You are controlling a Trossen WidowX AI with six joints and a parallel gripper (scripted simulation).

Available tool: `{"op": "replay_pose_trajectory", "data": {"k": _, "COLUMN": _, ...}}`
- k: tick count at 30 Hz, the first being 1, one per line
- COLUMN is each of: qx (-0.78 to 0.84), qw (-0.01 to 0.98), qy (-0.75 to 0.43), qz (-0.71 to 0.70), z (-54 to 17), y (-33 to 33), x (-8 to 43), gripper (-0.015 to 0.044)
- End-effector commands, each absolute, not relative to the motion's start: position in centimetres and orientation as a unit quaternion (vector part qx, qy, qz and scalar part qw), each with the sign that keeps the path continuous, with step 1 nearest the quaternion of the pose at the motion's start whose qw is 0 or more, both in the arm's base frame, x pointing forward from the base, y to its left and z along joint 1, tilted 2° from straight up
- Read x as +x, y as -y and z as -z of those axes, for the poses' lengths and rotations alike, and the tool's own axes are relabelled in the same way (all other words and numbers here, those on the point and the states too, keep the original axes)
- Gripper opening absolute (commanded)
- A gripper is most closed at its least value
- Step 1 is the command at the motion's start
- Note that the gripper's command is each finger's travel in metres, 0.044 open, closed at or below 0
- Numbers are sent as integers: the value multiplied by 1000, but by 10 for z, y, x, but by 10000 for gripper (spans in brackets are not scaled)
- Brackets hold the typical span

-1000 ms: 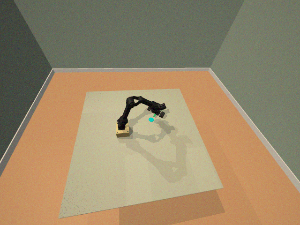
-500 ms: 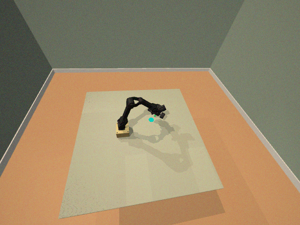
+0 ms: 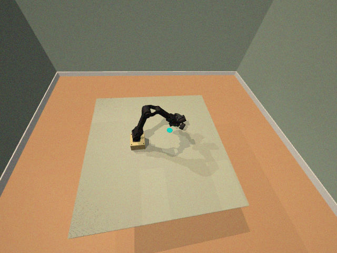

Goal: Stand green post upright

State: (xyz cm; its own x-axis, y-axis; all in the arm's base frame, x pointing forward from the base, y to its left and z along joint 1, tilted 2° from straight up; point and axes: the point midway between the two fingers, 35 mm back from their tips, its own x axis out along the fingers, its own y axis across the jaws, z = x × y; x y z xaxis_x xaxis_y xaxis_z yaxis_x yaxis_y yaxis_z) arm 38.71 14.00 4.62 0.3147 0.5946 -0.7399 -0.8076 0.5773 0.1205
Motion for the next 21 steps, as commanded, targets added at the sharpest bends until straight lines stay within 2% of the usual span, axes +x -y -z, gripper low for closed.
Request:
{"op": "replay_pose_trajectory", "data": {"k": 1, "qx": -129, "qw": 805, "qy": -375, "qz": -442, "z": -48, "y": -140, "x": 388, "gripper": 23}}
{"op": "replay_pose_trajectory", "data": {"k": 21, "qx": -99, "qw": 823, "qy": -321, "qz": -459, "z": -50, "y": -136, "x": 390, "gripper": 23}}
